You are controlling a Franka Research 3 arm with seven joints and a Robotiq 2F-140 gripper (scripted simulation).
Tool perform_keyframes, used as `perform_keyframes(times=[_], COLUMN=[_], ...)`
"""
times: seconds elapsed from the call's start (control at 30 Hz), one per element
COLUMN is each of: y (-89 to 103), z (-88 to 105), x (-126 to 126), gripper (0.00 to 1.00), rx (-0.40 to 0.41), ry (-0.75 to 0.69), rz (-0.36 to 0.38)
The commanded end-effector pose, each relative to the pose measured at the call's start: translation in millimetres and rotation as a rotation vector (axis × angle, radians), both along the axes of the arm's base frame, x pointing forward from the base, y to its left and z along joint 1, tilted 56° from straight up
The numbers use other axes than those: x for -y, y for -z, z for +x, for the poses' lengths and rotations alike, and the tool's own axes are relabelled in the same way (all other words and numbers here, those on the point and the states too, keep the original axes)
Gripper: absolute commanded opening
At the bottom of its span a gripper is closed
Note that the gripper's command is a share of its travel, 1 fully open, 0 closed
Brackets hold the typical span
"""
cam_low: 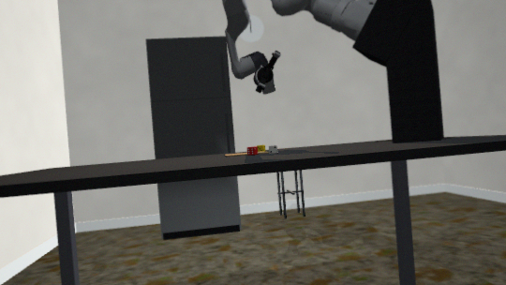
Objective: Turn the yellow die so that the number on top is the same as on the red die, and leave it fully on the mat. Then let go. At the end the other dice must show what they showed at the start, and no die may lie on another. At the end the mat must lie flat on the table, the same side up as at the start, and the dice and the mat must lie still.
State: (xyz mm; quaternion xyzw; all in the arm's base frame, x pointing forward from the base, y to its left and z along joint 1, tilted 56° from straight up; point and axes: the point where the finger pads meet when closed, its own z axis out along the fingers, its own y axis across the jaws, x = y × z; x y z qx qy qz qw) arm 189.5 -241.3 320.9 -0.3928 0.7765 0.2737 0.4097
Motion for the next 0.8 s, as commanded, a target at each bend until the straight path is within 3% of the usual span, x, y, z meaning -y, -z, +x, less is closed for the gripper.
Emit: perform_keyframes(times=[0.0,0.6,0.7,0.77], y=[0.0,-0.1,-0.3,-1.0], z=[0.0,0.9,12.3,31.2], x=[0,0,1,2], gripper=[1.00,1.00,1.00,1.00], rx=[0.000,0.001,0.016,0.040], ry=[0.000,0.000,0.000,0.002], rz=[0.000,-0.002,-0.023,-0.057])
